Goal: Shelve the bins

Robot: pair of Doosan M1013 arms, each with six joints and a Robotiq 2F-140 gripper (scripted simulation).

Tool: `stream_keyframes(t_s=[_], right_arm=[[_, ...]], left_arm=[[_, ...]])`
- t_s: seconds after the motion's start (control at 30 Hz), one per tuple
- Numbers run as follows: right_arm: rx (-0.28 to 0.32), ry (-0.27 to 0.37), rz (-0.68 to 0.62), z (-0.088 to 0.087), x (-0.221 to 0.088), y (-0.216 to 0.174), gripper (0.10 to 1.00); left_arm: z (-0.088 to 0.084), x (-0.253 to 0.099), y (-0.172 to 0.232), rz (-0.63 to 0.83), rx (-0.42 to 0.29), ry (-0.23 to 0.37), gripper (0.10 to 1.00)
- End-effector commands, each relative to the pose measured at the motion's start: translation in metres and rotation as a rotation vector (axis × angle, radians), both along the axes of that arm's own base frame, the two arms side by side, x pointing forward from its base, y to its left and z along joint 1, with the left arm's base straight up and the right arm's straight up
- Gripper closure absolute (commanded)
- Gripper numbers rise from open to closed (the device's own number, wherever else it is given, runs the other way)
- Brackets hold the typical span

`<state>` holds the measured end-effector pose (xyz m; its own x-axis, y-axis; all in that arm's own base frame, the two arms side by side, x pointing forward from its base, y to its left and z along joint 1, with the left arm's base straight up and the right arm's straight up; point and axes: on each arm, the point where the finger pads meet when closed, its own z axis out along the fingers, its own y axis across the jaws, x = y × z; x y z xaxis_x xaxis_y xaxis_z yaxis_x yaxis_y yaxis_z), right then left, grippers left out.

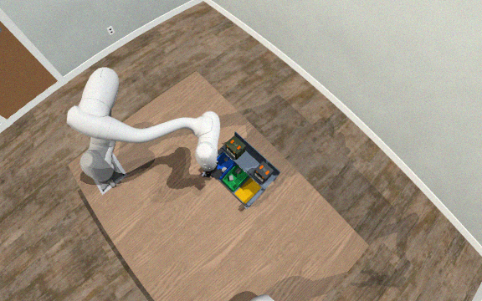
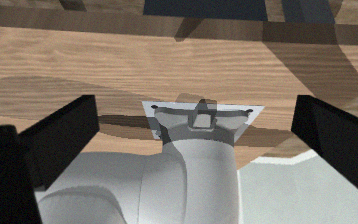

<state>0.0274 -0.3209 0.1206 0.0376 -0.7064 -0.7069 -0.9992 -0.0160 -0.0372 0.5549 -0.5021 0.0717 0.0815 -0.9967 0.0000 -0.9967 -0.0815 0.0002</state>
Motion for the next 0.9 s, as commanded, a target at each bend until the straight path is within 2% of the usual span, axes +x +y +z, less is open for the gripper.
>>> stream_keyframes(t_s=[0.0, 0.33, 0.77, 0.87], right_arm=[[-0.001, 0.000, 0.000, 0.000, 0.000, 0.000, 0.098], [-0.001, 0.000, 0.000, 0.000, 0.000, 0.000, 0.098], [-0.001, 0.000, 0.000, 0.000, 0.000, 0.000, 0.098], [-0.001, 0.000, 0.000, 0.000, 0.000, 0.000, 0.098]], left_arm=[[0.001, 0.000, 0.000, 0.000, -0.001, -0.001, 0.999], [0.006, 0.000, 0.000, 0.000, -0.001, -0.001, 0.999], [0.047, 0.000, 0.000, 0.000, -0.001, -0.001, 0.999], [0.050, 0.000, 0.000, 0.000, -0.001, -0.001, 0.999]])
